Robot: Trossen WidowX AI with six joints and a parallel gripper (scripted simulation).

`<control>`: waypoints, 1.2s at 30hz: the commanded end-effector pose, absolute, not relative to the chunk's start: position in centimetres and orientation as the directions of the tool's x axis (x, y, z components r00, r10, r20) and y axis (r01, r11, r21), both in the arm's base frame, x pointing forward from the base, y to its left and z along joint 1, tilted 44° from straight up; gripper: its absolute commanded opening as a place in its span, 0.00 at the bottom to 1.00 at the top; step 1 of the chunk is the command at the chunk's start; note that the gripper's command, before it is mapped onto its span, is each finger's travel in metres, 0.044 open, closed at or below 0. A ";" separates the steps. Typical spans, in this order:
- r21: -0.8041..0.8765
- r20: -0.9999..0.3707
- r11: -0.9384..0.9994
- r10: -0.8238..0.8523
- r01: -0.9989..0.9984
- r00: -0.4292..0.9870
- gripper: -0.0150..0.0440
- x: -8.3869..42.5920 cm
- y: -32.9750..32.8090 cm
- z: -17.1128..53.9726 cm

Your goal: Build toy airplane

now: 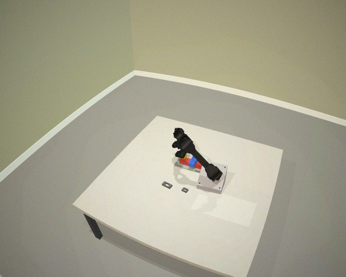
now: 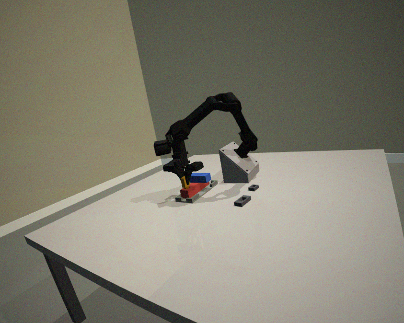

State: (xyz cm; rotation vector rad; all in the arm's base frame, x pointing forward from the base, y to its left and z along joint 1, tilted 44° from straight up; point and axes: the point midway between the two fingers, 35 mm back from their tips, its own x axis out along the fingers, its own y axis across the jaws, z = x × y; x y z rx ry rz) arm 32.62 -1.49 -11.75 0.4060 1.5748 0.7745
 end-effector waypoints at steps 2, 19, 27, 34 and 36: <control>0.683 -0.730 0.710 0.662 -0.169 -0.169 0.36 32.5 -1.4 -11.9; 0.683 -0.730 0.711 0.662 -0.169 -0.169 0.36 32.5 -1.4 -11.9; 0.682 -0.731 0.710 0.661 -0.177 -0.166 0.34 32.6 -1.5 -11.8; 0.682 -0.731 0.710 0.661 -0.177 -0.166 0.26 32.6 -1.5 -11.8; 0.682 -0.731 0.710 0.661 -0.177 -0.166 0.25 32.6 -1.5 -11.8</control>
